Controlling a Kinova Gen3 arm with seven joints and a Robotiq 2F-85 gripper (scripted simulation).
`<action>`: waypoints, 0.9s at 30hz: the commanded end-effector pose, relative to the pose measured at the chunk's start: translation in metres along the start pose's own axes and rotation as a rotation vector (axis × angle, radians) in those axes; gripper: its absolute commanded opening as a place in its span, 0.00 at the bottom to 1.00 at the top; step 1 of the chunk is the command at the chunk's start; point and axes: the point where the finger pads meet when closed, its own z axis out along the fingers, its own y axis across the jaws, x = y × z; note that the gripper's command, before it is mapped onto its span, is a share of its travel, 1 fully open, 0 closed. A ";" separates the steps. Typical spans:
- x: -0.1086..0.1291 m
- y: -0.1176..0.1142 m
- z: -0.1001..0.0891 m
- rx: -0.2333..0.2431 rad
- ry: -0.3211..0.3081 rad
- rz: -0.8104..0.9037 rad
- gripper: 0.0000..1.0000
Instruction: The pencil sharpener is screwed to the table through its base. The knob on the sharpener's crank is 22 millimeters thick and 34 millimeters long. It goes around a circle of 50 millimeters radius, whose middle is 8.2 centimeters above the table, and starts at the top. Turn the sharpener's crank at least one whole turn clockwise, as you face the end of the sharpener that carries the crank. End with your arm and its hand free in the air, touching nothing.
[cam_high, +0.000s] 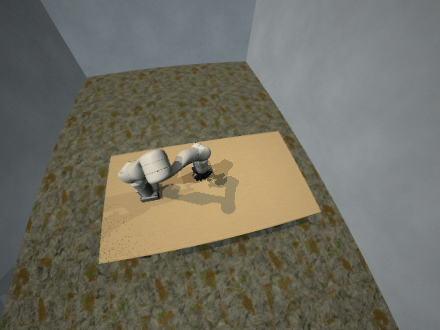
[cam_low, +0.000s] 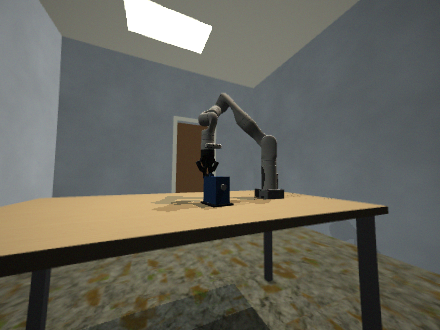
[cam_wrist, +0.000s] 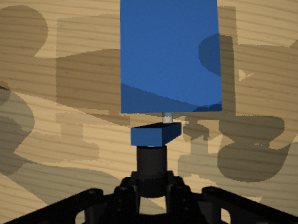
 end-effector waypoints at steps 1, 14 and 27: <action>0.000 0.007 -0.002 -0.005 -0.001 0.001 0.00; 0.000 0.016 -0.003 -0.005 -0.001 0.001 0.00; 0.000 0.016 -0.003 -0.005 -0.001 0.001 0.00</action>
